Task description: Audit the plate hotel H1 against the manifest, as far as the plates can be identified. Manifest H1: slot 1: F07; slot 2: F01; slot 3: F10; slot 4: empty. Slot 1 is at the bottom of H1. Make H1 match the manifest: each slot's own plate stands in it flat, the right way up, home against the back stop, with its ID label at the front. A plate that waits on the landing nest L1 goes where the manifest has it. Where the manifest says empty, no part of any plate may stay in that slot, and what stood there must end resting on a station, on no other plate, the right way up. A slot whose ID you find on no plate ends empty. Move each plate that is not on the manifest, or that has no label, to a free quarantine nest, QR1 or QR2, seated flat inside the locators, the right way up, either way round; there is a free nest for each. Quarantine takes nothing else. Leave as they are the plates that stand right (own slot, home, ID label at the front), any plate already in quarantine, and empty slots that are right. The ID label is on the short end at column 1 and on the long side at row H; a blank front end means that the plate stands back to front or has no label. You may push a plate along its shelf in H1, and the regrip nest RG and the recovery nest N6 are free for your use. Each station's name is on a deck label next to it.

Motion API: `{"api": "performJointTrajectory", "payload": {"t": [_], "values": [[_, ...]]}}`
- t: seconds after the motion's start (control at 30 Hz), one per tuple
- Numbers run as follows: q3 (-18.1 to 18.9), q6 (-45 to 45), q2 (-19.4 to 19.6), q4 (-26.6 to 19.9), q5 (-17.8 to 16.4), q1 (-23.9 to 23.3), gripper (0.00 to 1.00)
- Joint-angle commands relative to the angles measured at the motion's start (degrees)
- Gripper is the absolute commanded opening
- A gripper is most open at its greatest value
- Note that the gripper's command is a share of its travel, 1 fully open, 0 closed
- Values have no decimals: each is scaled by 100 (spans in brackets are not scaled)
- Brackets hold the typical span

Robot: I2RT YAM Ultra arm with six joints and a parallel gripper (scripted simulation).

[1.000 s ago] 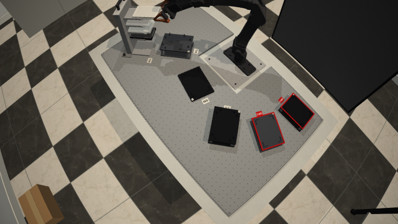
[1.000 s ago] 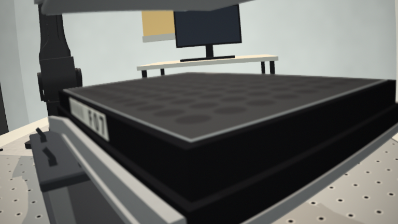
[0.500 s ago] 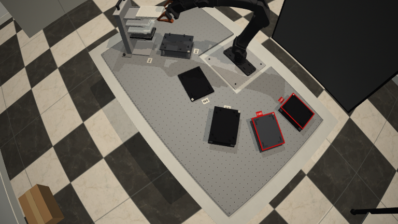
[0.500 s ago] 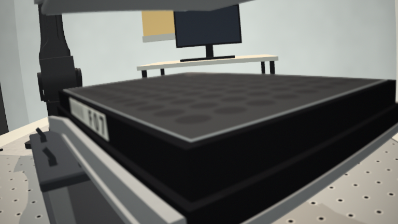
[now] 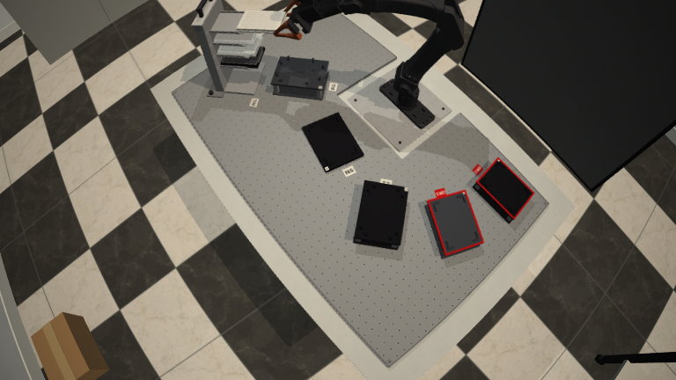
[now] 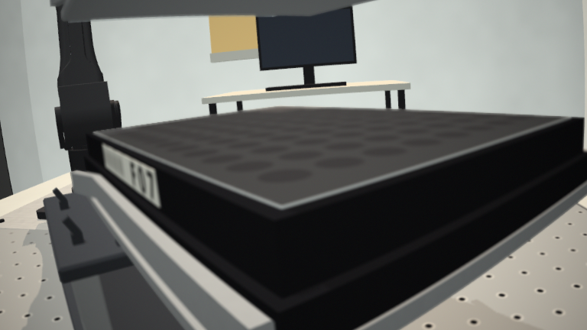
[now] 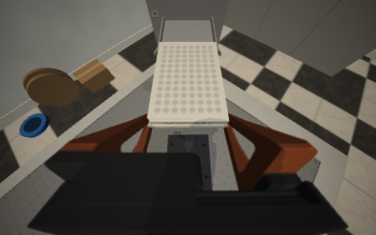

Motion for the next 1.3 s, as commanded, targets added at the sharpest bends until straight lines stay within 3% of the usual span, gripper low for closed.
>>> {"api": "performJointTrajectory", "payload": {"t": [0.0,0.03,0.13,0.6,0.67,1.07,1.17,1.27], "values": [[-13,-40,-192,50,-34,-48,86],[148,-41,-236,40,-30,-22,86],[-121,-47,-303,-47,-47,-58,86],[-143,-61,-665,-96,-66,-80,86],[-342,-68,-707,-181,-83,-111,86],[-444,-91,-1053,-402,-121,-153,86],[-326,-89,-1098,-320,-119,-113,86],[-518,-97,-1159,-502,-136,-159,86]]}}
